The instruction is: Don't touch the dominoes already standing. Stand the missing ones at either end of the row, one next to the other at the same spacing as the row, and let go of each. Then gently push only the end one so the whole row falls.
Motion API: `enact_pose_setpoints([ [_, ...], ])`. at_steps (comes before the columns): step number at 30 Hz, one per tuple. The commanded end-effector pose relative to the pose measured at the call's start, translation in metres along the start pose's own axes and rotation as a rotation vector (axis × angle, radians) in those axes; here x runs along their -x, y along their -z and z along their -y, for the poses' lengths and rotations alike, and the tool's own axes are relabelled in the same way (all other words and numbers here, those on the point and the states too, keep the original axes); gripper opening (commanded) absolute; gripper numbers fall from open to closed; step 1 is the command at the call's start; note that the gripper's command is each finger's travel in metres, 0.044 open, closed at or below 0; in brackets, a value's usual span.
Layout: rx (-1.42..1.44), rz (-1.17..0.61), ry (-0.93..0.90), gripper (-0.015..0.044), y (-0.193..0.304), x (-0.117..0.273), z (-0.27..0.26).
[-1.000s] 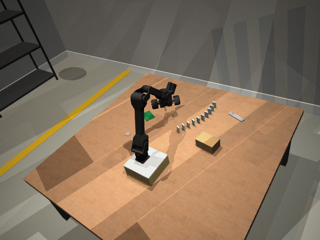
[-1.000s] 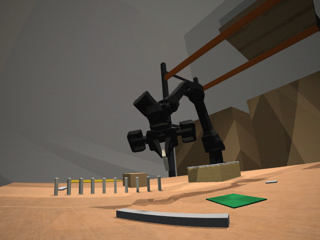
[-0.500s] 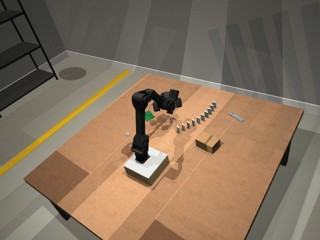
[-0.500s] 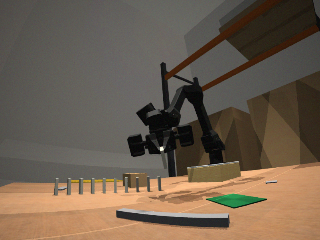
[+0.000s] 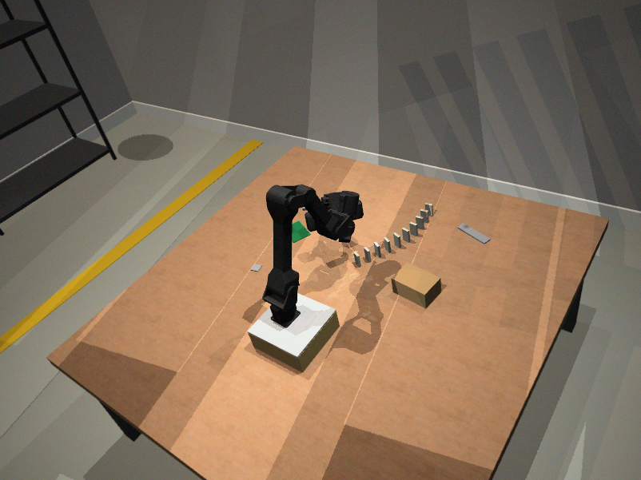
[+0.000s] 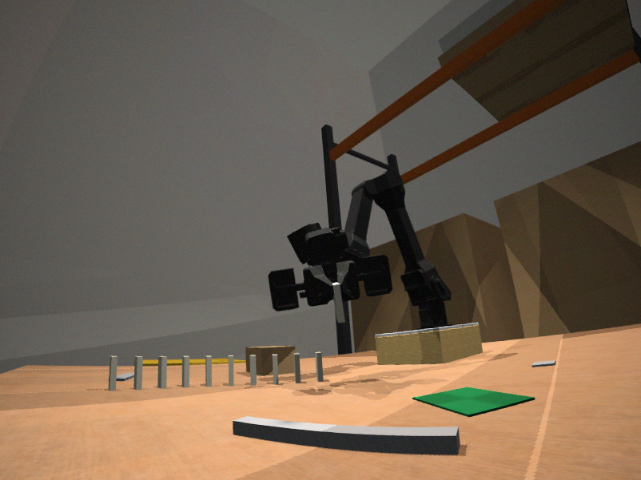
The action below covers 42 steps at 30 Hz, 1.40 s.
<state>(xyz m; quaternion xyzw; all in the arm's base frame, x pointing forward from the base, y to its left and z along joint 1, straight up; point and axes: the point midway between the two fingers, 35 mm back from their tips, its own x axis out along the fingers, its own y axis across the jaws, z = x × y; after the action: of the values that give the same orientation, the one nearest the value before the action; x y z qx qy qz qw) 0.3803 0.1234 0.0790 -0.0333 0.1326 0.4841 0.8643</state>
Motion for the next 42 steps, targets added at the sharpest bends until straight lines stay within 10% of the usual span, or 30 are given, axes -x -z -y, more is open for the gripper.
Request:
enact_pose_setpoints([
  [1, 0.022, 0.058, -0.027, 0.0022, -0.001, 0.011, -0.009],
  [42, 0.115, 0.172, -0.102, 0.0022, 0.021, 0.032, -0.035],
])
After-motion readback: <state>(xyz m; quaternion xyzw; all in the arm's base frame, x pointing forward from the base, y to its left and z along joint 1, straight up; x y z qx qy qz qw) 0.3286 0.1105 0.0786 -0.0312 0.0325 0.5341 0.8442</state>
